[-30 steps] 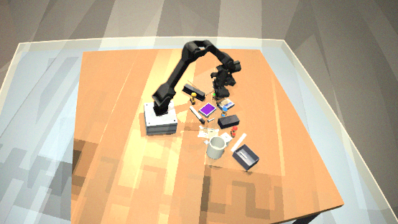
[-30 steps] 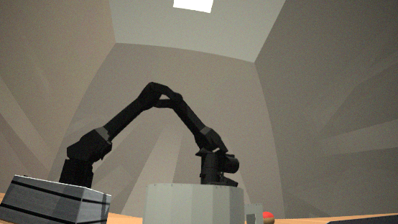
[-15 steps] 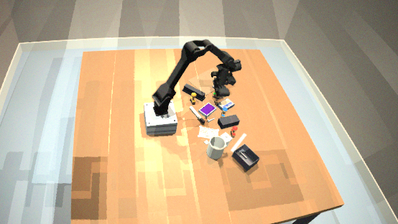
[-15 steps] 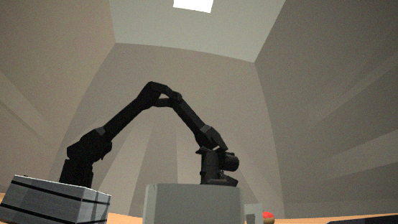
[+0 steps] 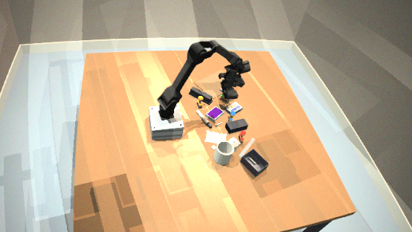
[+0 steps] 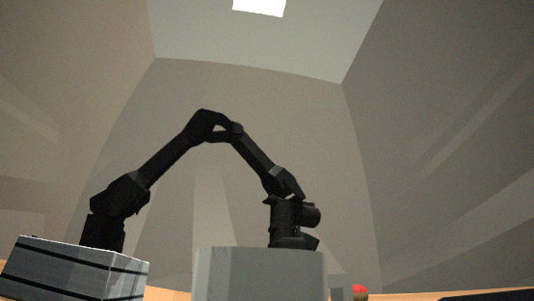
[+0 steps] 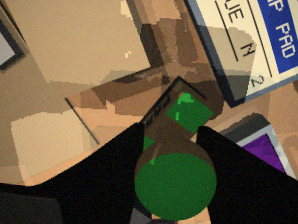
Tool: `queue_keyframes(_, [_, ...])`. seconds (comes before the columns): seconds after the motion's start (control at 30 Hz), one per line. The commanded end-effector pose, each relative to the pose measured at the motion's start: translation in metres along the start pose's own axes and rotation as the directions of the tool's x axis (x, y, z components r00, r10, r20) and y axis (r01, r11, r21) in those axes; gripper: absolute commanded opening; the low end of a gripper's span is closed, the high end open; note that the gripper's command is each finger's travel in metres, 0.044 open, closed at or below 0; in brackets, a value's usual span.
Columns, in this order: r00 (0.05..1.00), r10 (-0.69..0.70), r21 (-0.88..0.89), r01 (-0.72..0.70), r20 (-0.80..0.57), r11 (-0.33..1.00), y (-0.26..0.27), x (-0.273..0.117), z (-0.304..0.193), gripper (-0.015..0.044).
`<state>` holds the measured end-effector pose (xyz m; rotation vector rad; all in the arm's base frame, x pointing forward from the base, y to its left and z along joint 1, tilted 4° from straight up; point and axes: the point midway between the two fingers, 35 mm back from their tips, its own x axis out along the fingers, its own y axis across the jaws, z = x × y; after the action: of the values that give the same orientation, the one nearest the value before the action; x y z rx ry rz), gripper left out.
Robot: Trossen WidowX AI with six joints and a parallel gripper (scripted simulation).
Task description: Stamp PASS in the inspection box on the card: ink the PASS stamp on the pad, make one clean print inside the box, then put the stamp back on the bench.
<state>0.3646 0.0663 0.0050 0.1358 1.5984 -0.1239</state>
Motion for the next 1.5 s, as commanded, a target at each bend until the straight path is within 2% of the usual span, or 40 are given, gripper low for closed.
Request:
queue_keyframes(0.0, [1.000, 0.000, -0.002, 0.000, 0.005, 1.000, 0.000, -0.004, 0.001, 0.0000])
queue_keyframes(1.47, [1.000, -0.002, -0.002, 0.002, 0.005, 1.000, -0.001, -0.026, 0.000, 0.0000])
